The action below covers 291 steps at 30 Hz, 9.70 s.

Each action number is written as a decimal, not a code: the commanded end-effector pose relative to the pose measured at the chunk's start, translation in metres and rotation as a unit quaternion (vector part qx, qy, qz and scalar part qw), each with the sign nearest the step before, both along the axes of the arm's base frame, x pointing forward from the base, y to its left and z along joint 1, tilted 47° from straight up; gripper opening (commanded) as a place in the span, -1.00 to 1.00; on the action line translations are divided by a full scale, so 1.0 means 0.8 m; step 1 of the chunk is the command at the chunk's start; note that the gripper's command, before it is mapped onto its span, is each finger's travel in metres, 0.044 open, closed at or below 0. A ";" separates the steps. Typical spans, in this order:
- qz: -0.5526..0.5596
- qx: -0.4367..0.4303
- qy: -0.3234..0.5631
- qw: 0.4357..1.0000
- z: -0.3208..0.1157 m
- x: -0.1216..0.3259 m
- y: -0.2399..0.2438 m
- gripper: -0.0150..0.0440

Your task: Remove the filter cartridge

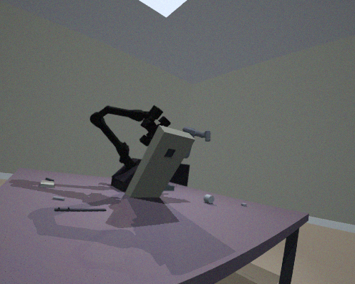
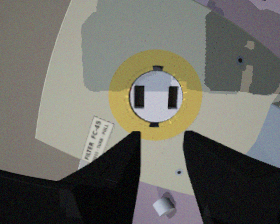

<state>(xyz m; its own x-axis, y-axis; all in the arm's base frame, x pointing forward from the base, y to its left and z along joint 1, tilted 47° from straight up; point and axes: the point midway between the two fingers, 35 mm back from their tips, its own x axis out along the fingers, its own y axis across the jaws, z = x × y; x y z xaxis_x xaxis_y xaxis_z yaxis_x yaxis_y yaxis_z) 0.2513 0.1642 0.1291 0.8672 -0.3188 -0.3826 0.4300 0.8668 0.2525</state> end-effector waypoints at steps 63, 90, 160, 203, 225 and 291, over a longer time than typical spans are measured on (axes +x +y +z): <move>-0.011 0.000 -0.005 1.000 -0.025 0.063 -0.028 -0.11; -0.011 0.000 -0.005 1.000 -0.019 0.067 -0.025 -0.11; -0.011 0.000 -0.006 1.000 -0.029 0.080 -0.033 -0.11; 0.015 -0.058 0.015 0.998 -0.031 0.086 -0.035 -0.49; 0.153 -0.374 0.137 0.904 -0.032 0.089 -0.036 -0.49; 0.264 -0.622 0.231 0.700 -0.033 0.090 -0.037 -0.49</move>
